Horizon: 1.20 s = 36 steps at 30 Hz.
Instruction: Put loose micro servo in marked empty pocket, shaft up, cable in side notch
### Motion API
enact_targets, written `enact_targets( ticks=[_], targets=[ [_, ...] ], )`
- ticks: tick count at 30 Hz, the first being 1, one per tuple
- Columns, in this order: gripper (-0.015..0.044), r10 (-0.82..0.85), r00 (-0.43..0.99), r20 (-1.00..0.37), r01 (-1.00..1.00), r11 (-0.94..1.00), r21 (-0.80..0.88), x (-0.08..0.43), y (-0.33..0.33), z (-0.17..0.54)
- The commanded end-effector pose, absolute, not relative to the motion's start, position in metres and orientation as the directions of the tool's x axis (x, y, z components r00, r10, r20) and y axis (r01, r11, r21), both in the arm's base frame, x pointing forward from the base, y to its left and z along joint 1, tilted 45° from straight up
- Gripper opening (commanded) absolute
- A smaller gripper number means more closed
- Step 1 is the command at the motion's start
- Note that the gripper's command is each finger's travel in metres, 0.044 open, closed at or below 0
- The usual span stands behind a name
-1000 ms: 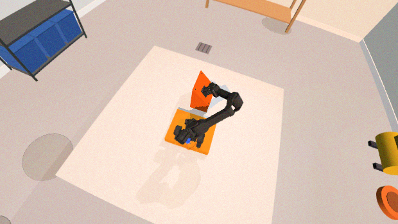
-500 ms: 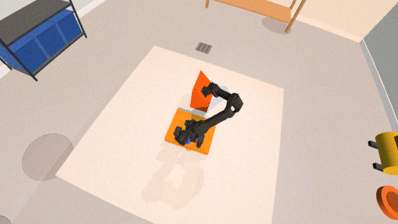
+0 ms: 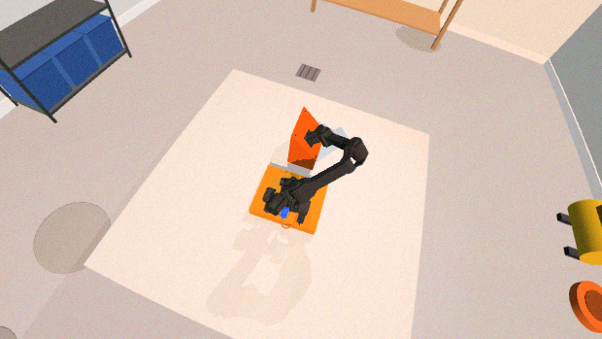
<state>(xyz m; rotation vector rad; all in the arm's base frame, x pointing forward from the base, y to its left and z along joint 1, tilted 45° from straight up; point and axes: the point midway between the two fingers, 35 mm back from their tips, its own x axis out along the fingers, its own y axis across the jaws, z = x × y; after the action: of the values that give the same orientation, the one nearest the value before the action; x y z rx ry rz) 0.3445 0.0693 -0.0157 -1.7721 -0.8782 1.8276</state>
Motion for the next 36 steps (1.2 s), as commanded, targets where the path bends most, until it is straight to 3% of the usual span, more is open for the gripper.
enact_targets(
  ticks=[1, 6, 11, 36],
  targets=[
    [0.0187, 0.699, -0.077, -0.711, 0.122, -0.701, -0.703, 0.345, 0.064, -0.010],
    [0.0319, 0.695, -0.071, -0.716, 0.116, -0.707, -0.698, 0.319, 0.042, 0.000],
    [0.0440, 0.694, -0.080, -0.715, 0.116, -0.706, -0.698, 0.254, 0.007, 0.027],
    [0.0440, 0.697, -0.070, -0.713, 0.106, -0.706, -0.700, 0.248, -0.029, 0.063]
  ],
)
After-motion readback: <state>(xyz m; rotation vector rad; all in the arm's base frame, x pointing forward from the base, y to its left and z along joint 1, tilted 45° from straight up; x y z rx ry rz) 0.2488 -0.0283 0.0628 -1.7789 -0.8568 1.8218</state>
